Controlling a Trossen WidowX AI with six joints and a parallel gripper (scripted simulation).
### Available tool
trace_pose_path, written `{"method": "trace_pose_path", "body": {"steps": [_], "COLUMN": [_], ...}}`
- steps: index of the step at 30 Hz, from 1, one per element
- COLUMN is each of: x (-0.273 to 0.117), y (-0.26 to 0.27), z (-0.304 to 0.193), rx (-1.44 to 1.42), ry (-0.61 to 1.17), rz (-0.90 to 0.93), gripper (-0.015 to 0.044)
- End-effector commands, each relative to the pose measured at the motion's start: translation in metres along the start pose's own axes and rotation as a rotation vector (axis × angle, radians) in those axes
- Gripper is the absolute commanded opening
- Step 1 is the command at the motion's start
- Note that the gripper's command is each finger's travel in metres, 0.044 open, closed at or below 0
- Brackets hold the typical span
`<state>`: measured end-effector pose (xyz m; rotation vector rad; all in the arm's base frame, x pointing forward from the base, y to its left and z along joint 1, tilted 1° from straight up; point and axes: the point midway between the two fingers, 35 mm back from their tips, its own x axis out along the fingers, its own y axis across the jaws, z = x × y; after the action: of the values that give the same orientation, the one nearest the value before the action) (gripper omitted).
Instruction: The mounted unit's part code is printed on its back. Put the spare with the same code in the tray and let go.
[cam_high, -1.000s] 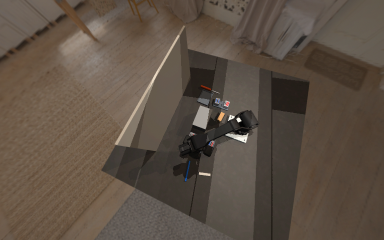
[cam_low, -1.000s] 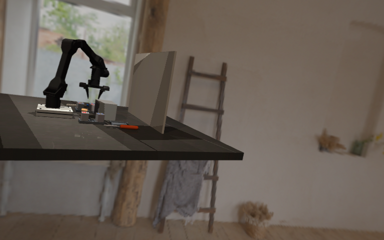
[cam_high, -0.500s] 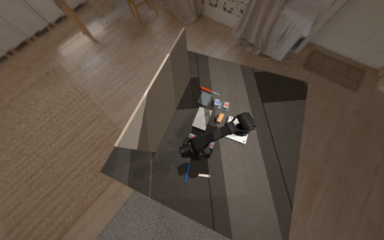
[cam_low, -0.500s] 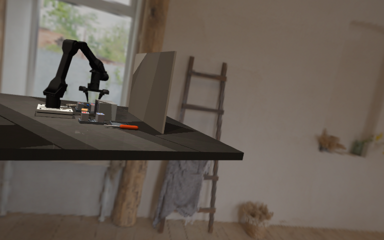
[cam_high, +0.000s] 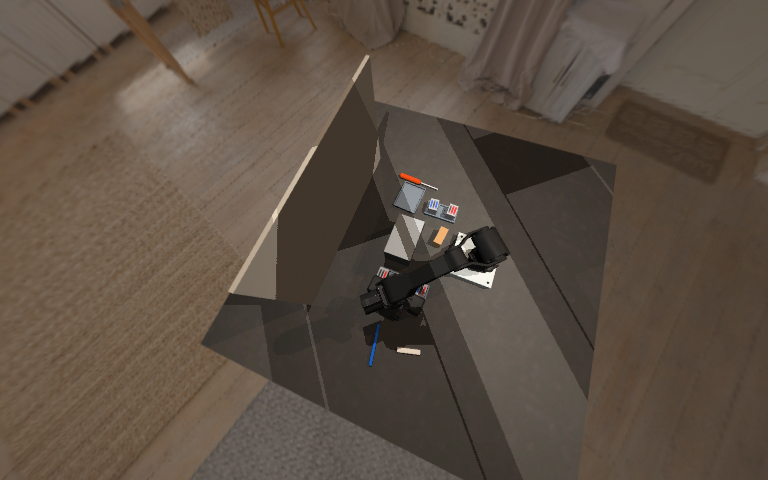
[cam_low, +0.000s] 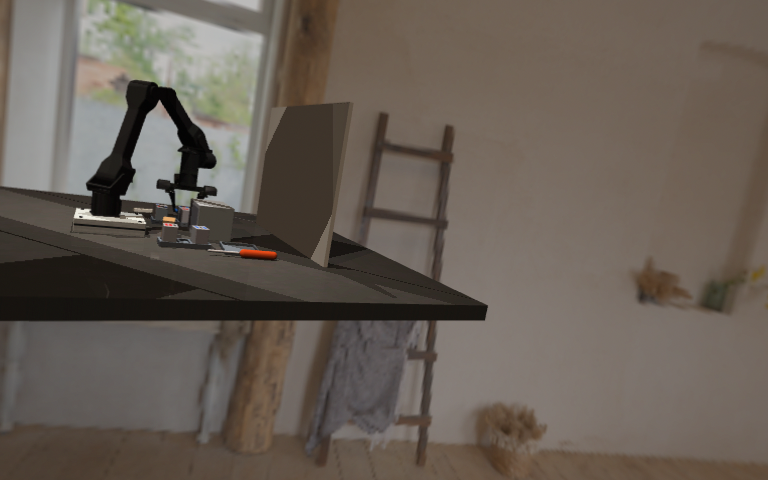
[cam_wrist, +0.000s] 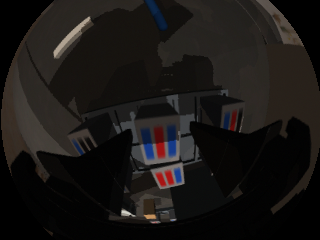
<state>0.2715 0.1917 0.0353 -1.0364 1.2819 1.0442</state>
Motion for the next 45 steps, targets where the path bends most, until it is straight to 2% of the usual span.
{"method": "trace_pose_path", "body": {"steps": [1,12,17,25,29,30,38,45], "x": [0.008,0.015,0.014,0.014,0.014,0.014,0.013,-0.028], "y": [0.001,0.002,0.002,0.002,0.002,0.002,0.002,0.000], "z": [-0.001,-0.002,-0.002,-0.002,-0.002,-0.002,-0.002,0.000], "rx": [-0.002,-0.002,-0.001,-0.001,-0.001,-0.001,-0.001,-0.001], "ry": [0.000,0.000,0.002,0.002,0.002,0.002,0.002,0.001], "rz": [0.002,0.002,0.002,0.002,0.002,0.002,0.002,0.002], "gripper": [0.0300,0.0300,0.0169,0.0115,0.0010,0.0000,0.0000,0.0000]}}
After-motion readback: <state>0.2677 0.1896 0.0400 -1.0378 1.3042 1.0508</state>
